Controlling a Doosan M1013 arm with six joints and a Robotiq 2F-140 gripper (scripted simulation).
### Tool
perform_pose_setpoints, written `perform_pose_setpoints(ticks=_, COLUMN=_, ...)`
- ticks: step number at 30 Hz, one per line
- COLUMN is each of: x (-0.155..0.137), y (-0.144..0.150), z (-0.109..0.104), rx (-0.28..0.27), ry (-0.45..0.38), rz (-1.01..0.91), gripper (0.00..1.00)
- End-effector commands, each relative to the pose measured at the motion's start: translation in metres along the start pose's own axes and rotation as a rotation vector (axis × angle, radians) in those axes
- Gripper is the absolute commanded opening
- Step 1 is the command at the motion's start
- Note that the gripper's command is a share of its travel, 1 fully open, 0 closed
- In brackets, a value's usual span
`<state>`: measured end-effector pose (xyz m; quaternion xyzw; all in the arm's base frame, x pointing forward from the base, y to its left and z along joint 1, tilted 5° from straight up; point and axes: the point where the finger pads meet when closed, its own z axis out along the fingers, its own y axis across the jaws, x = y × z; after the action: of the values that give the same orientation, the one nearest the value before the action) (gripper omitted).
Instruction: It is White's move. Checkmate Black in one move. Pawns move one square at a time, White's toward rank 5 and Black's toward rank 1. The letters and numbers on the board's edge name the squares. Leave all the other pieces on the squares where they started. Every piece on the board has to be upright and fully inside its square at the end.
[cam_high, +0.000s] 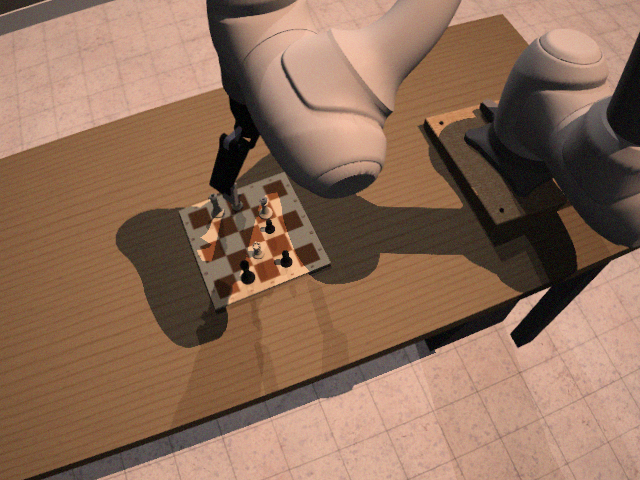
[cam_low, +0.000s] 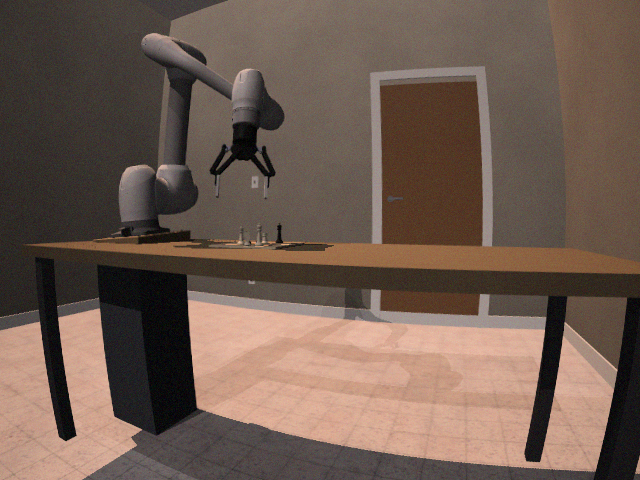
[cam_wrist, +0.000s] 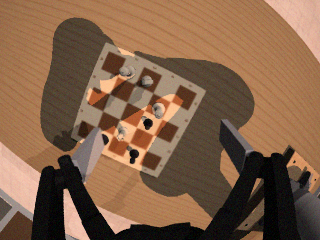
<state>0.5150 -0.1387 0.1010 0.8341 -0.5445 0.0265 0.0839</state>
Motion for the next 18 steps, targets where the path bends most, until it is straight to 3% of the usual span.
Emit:
perform_pose_setpoints(ticks=1, x=-0.0002, y=0.0001, z=0.0011, rx=0.021, ry=-0.011, rz=-0.278, gripper=1.0)
perform_pose_setpoints(ticks=4, x=-0.0002, y=0.0001, z=0.0012, rx=0.022, ry=-0.009, rz=-0.328, gripper=1.0)
perform_pose_setpoints(ticks=5, x=-0.0003, y=0.0001, z=0.0014, rx=0.024, ry=-0.002, rz=-0.471, gripper=1.0)
perform_pose_setpoints(ticks=18, x=-0.0004, y=0.0002, z=0.002, rx=0.034, ry=0.014, rz=-1.086, gripper=1.0)
